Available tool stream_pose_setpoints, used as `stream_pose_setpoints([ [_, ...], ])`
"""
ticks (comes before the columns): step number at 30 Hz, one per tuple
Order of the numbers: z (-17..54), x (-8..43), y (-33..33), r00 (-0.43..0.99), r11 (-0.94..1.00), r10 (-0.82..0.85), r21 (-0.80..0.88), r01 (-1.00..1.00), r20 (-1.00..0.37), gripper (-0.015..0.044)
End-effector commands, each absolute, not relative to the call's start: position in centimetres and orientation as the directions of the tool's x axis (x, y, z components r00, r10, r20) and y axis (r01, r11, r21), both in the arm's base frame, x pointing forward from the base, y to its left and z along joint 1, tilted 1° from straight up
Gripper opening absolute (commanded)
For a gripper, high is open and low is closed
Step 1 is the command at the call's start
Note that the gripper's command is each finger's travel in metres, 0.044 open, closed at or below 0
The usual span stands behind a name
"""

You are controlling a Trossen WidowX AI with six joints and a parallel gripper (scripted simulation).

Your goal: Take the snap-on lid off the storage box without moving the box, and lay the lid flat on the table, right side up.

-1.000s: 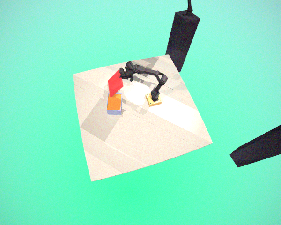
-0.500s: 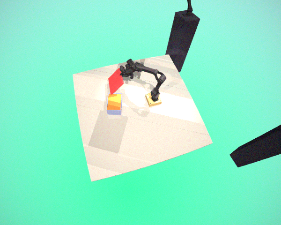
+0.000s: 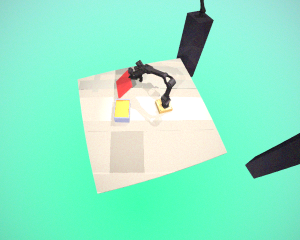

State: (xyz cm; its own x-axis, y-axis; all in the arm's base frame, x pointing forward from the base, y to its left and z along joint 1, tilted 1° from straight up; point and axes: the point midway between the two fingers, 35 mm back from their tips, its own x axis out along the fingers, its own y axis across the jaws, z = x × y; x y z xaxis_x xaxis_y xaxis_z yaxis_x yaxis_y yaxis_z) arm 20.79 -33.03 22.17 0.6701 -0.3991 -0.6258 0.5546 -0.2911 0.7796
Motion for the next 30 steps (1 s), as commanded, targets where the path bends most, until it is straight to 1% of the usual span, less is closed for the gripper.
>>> stream_pose_setpoints([
  [1, 22.4, 20.4, -34.0, 0.676, -0.283, -0.399, 0.784, 0.552, -0.62, 0.0],
  [16, 22.5, 18.8, -36.5, 0.675, -0.281, -0.401, 0.784, 0.553, -0.62, 0.0],
  [30, 21.3, 19.0, -35.9, 0.675, -0.282, -0.4, 0.784, 0.553, -0.62, 0.0],
])
